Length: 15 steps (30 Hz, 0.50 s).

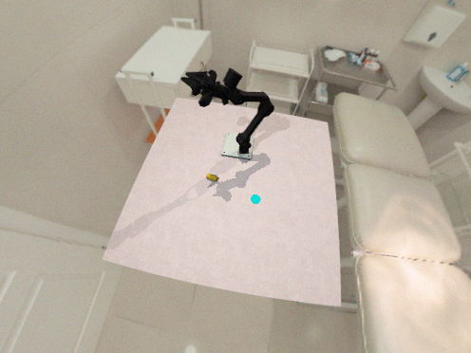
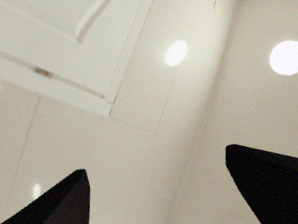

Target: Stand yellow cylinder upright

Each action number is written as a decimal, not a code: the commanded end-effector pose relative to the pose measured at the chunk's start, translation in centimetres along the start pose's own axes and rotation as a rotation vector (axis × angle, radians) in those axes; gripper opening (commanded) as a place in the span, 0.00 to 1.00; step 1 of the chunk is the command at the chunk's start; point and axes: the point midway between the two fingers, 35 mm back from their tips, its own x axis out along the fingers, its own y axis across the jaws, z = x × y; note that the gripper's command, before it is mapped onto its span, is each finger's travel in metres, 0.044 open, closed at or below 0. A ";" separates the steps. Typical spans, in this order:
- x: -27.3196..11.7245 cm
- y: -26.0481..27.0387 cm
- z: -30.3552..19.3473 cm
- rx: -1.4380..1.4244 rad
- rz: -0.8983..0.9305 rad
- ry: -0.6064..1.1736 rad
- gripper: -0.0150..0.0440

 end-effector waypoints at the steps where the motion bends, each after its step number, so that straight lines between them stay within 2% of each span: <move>1: 0.6 1.0 2.8 0.018 0.039 -0.095 0.78; 15: 0.5 5.1 13.3 0.064 0.220 -0.447 0.78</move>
